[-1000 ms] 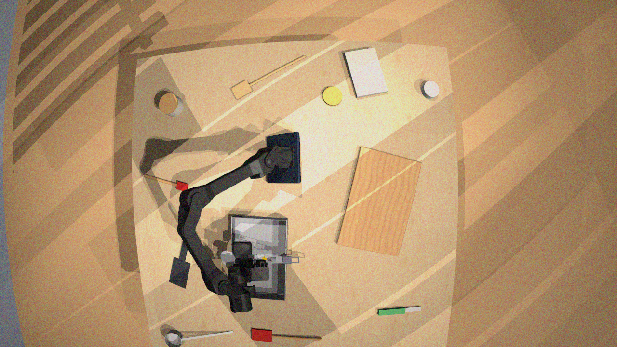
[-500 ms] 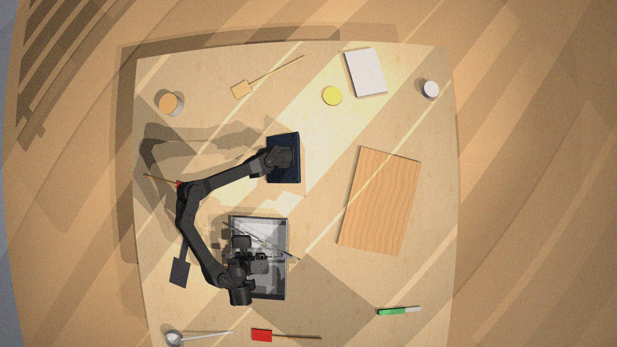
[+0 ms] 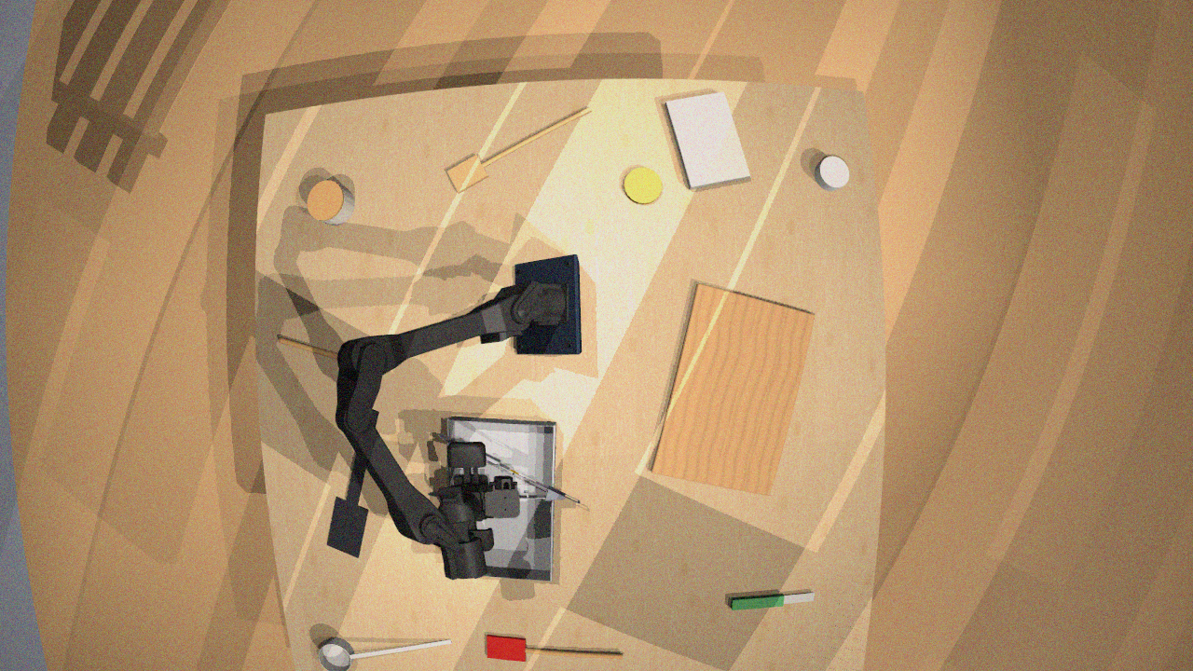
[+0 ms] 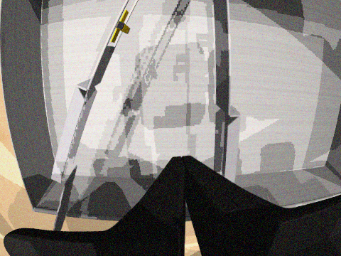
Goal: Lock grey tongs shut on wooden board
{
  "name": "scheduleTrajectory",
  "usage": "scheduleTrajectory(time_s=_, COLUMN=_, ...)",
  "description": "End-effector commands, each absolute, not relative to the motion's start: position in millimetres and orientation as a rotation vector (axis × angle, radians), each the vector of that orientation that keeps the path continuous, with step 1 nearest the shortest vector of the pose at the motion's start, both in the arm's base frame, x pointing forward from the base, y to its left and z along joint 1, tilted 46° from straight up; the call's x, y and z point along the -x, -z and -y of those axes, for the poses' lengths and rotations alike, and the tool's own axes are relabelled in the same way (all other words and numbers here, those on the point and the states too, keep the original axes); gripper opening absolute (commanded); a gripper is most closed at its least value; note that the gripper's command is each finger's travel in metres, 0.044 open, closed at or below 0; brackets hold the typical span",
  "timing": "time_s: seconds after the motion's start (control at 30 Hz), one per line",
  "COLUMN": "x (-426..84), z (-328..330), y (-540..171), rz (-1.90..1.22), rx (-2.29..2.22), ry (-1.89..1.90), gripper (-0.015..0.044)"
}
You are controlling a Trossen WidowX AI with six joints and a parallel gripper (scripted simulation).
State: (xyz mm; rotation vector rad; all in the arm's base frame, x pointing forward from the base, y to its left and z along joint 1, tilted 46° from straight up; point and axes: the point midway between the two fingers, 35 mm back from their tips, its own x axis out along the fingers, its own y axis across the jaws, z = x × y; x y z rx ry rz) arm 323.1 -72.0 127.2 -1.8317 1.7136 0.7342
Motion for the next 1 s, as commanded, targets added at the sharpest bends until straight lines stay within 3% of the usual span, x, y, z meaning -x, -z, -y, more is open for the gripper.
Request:
scheduleTrajectory(time_s=0.0, x=-320.9, z=72.6, y=-127.0, rz=-1.716, rx=1.831, ry=-0.725, gripper=-0.0150)
scheduleTrajectory(time_s=0.8, x=-322.3, z=72.1, y=-127.1, rz=-1.713, rx=1.832, ry=-0.734, gripper=-0.0150)
scheduleTrajectory(time_s=0.97, x=-323.6, z=47.8, y=-148.7, rz=-1.698, rx=1.844, ry=-0.743, gripper=-0.0019)
